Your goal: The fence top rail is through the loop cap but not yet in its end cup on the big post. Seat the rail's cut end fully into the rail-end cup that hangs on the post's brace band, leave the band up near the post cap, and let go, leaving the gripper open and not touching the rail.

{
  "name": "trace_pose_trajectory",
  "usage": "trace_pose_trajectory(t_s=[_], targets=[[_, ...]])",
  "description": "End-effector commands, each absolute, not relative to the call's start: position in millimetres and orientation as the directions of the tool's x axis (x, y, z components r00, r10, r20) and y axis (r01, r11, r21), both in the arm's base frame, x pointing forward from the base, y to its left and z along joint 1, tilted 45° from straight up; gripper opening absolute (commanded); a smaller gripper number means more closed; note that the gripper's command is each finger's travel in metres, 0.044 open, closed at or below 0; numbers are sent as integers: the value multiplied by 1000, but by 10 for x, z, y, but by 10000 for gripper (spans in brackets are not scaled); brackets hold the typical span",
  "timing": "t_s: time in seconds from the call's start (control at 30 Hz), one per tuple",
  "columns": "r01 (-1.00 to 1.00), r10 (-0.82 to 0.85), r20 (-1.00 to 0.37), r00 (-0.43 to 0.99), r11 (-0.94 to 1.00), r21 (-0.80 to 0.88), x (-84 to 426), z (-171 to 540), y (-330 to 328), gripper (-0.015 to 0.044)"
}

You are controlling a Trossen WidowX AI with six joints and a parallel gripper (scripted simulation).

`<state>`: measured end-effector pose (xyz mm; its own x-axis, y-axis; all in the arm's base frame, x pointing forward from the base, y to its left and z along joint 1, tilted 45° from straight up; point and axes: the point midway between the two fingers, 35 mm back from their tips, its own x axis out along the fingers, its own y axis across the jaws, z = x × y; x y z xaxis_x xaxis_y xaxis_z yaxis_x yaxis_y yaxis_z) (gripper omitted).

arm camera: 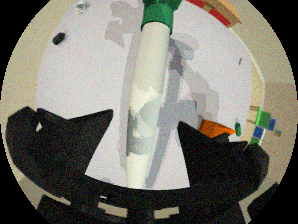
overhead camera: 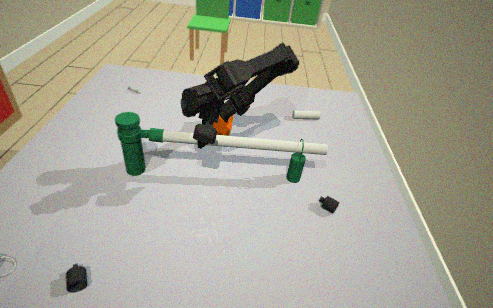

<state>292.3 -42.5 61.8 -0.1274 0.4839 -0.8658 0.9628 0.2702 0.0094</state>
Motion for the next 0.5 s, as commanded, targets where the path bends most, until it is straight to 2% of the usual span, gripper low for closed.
trace_pose_trajectory(t_s=[0.0,0.47], targets=[[962,477,-872,-110,271,27,2932,859,-431,440],[962,477,-872,-111,270,26,2939,1245,-649,440]])
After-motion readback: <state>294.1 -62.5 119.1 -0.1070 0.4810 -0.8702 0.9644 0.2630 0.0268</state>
